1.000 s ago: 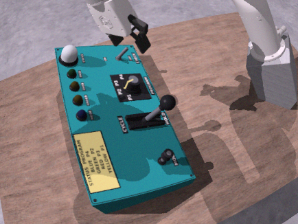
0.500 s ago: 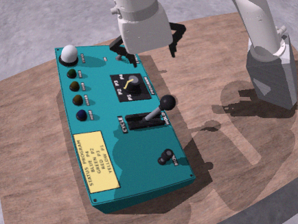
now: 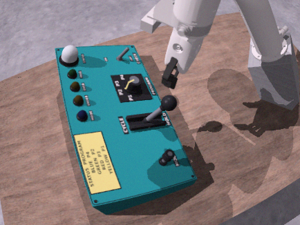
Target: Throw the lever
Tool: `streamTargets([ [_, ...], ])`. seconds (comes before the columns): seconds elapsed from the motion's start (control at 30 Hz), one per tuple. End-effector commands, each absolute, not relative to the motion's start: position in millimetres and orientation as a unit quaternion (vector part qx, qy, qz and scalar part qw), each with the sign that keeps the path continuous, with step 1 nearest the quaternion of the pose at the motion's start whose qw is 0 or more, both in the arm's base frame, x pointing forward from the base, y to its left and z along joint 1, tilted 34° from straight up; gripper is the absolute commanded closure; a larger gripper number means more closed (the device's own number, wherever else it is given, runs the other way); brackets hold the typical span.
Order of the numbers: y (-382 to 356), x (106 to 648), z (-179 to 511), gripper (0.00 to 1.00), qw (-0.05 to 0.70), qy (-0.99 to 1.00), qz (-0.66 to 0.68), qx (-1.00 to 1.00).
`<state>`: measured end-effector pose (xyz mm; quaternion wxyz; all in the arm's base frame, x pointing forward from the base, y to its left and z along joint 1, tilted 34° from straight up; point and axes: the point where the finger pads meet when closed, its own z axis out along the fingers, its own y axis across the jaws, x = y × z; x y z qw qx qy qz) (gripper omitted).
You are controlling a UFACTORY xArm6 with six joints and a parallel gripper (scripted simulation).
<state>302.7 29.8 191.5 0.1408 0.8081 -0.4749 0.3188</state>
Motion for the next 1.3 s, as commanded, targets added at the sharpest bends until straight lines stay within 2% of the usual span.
streamTargets([
  [0.0, 41, 299, 183, 0.00, 0.163, -0.349, 0.338, 0.859],
  [0.43, 73, 282, 156, 0.00, 0.226, -0.035, 0.372, 0.900],
  [1.27, 75, 281, 155, 0.00, 0.229, -0.018, 0.374, 0.899],
])
